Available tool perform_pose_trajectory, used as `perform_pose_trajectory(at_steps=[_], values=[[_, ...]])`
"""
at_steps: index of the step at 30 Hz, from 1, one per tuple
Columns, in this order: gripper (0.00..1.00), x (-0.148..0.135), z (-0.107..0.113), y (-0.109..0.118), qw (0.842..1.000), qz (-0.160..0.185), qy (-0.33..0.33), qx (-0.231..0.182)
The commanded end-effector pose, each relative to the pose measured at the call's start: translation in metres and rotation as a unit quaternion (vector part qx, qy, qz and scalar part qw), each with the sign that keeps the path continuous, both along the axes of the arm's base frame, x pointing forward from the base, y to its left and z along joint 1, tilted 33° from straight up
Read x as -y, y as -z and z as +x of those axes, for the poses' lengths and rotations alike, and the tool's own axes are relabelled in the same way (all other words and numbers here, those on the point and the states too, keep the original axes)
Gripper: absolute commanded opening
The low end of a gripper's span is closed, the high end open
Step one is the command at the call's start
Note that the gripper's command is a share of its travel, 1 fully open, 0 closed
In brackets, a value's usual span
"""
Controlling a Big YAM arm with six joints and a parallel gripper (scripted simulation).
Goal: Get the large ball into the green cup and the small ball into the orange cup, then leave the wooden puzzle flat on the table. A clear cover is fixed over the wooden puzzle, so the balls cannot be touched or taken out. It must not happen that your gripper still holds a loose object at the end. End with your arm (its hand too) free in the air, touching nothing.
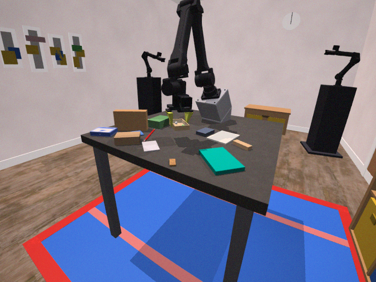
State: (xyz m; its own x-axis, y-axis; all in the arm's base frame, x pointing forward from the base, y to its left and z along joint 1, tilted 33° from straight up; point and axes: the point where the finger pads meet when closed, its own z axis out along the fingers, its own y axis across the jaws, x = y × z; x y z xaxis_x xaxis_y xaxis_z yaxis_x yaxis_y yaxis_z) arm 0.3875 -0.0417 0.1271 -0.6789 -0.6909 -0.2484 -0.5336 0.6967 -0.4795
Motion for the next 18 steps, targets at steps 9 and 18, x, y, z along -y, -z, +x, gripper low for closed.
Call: perform_pose_trajectory(at_steps=[9,18], values=[[0.69,0.002,0.020,-0.028,1.000,0.007,0.006,0.030],[0.69,-0.005,0.006,-0.015,1.000,0.005,-0.014,0.025]])
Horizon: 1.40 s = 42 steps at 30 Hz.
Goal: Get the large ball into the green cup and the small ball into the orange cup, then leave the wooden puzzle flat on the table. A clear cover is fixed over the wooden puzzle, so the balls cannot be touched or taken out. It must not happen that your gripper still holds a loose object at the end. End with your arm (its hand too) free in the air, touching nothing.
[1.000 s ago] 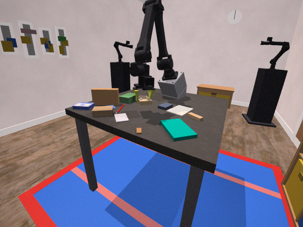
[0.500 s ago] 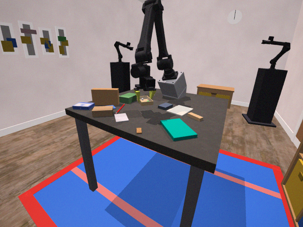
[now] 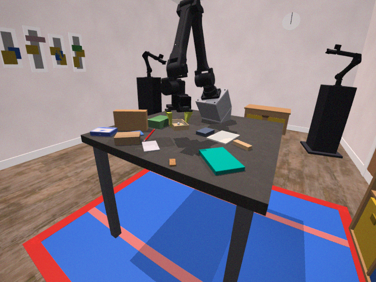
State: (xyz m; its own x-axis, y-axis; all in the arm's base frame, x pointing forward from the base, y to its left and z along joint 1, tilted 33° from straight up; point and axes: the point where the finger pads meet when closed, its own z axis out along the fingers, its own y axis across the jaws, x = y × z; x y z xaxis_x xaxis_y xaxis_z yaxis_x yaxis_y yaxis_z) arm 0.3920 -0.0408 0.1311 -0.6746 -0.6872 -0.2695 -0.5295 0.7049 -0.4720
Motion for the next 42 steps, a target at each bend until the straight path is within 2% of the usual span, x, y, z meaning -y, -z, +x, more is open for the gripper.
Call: perform_pose_trajectory(at_steps=[1,7,10,12,15,16,18,22,23,24,25,26,27,28,29,34,36,42], values=[[0.69,-0.005,0.000,-0.010,1.000,-0.005,-0.013,0.015],[0.69,-0.002,0.001,-0.011,1.000,-0.007,-0.011,0.029],[0.69,-0.003,-0.001,-0.005,1.000,-0.006,-0.011,0.013],[0.69,-0.005,0.011,-0.014,1.000,-0.007,-0.012,0.013],[0.69,-0.006,0.009,-0.019,0.999,-0.008,-0.009,0.033],[0.69,-0.006,0.011,-0.014,1.000,-0.005,-0.004,0.012],[0.69,-0.002,0.011,-0.014,1.000,-0.001,0.003,0.000],[0.69,0.001,0.011,-0.019,1.000,0.000,0.003,0.010],[0.69,-0.003,0.002,-0.011,1.000,-0.006,-0.002,0.021],[0.69,-0.003,0.002,-0.011,1.000,-0.006,-0.002,0.021],[0.69,0.003,0.010,-0.027,1.000,-0.001,-0.002,0.021],[0.69,0.003,0.011,-0.014,1.000,0.001,-0.001,0.000],[0.69,0.003,0.010,-0.020,1.000,-0.001,-0.002,0.012],[0.69,-0.006,0.002,-0.011,1.000,-0.006,-0.010,0.021],[0.69,-0.005,0.002,-0.011,1.000,-0.007,-0.014,0.026],[0.69,-0.005,-0.001,-0.004,1.000,-0.007,-0.005,0.011],[0.69,-0.002,0.001,-0.008,1.000,-0.007,-0.004,0.023],[0.69,0.002,0.006,-0.012,1.000,-0.004,-0.003,0.012]])
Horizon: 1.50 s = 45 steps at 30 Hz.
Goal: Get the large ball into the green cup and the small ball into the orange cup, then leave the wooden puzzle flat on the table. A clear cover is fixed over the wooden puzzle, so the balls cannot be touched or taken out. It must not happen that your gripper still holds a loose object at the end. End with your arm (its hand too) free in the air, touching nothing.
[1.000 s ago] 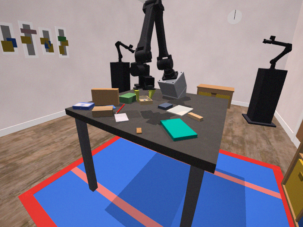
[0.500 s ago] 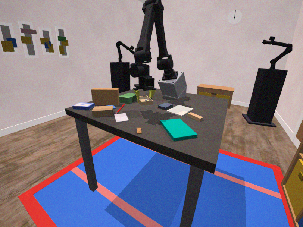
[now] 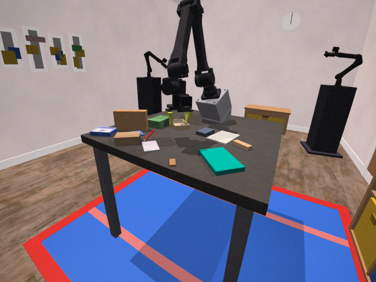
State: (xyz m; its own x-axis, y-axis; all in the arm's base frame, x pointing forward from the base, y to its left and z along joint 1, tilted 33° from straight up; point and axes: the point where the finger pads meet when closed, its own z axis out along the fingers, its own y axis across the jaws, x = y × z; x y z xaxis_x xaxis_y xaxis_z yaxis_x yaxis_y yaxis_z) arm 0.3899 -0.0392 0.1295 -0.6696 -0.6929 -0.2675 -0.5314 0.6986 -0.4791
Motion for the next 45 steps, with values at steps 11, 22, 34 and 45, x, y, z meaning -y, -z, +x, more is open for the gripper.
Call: perform_pose_trajectory(at_steps=[11,22,34,45], values=[[0.69,-0.005,0.016,-0.029,1.000,0.001,-0.003,0.030],[0.69,0.002,0.003,-0.006,1.000,0.000,0.002,-0.002],[0.69,0.002,0.006,-0.010,1.000,0.000,0.003,0.002],[0.69,0.002,0.008,-0.012,1.000,0.000,0.003,0.006]])
